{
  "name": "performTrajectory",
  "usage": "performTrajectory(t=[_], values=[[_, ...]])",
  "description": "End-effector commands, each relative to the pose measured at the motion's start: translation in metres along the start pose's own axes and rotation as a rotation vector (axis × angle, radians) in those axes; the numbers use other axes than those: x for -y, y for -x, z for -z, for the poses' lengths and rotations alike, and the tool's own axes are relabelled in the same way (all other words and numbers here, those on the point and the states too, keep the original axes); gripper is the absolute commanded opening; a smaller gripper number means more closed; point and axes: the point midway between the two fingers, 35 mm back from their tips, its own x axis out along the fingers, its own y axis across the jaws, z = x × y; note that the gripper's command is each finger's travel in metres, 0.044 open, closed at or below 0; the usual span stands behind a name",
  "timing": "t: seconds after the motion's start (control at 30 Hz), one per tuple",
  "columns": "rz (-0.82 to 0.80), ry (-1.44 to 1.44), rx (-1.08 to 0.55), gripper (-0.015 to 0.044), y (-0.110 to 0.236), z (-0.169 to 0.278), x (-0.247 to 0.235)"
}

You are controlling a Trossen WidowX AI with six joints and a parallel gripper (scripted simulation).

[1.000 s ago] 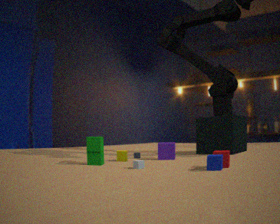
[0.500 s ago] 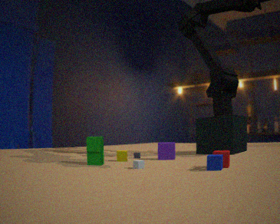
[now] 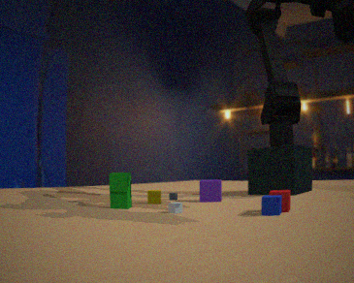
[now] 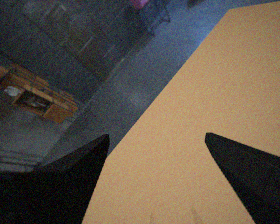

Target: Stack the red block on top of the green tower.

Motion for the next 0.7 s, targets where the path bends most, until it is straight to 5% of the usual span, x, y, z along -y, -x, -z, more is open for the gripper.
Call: performTrajectory(t=[0.0, 0.43, 0.67], values=[[0.183, -0.031, -0.096, 0.044, -0.01, 0.009, 0.063], [0.613, -0.153, -0.492, 0.044, 0.017, 0.066, 0.22], [0.722, -0.227, -0.719, 0.044, 0.042, 0.097, 0.264]])
